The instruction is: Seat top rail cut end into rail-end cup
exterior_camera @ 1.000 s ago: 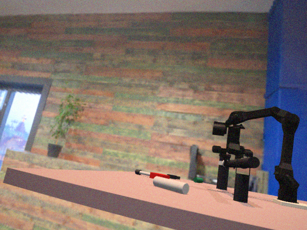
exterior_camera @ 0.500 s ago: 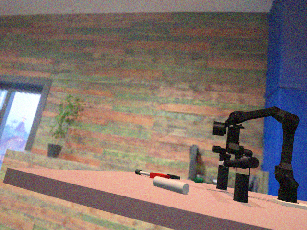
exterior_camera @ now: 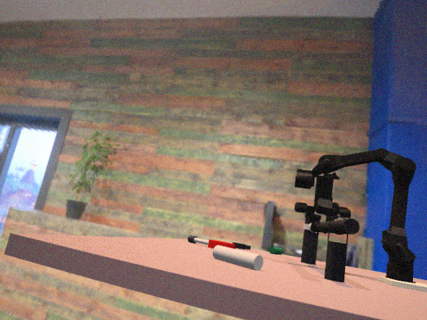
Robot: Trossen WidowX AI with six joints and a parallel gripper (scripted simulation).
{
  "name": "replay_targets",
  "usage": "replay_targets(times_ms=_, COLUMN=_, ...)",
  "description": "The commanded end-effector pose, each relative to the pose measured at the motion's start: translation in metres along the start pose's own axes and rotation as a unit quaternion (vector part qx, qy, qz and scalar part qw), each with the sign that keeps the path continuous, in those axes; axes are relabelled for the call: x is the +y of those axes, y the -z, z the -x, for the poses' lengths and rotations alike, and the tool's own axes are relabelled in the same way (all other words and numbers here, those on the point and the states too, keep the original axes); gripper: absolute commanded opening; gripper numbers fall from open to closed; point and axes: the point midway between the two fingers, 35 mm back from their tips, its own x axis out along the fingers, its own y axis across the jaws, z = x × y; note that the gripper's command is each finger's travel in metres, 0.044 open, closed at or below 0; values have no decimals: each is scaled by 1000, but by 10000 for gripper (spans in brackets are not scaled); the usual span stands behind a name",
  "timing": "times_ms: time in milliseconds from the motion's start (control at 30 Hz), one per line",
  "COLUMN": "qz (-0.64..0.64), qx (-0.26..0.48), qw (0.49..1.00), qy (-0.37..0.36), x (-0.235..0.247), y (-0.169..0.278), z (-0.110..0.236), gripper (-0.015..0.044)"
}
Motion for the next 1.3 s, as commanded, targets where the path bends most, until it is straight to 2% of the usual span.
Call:
replay_targets(times_ms=0, qz=-2, qx=7, qw=1000, qy=3, x=-1, y=6, z=1, gripper=0)
replay_targets(times_ms=1267, qz=-2, qx=7, qw=1000, qy=3, x=-1, y=22, z=-3, gripper=0)
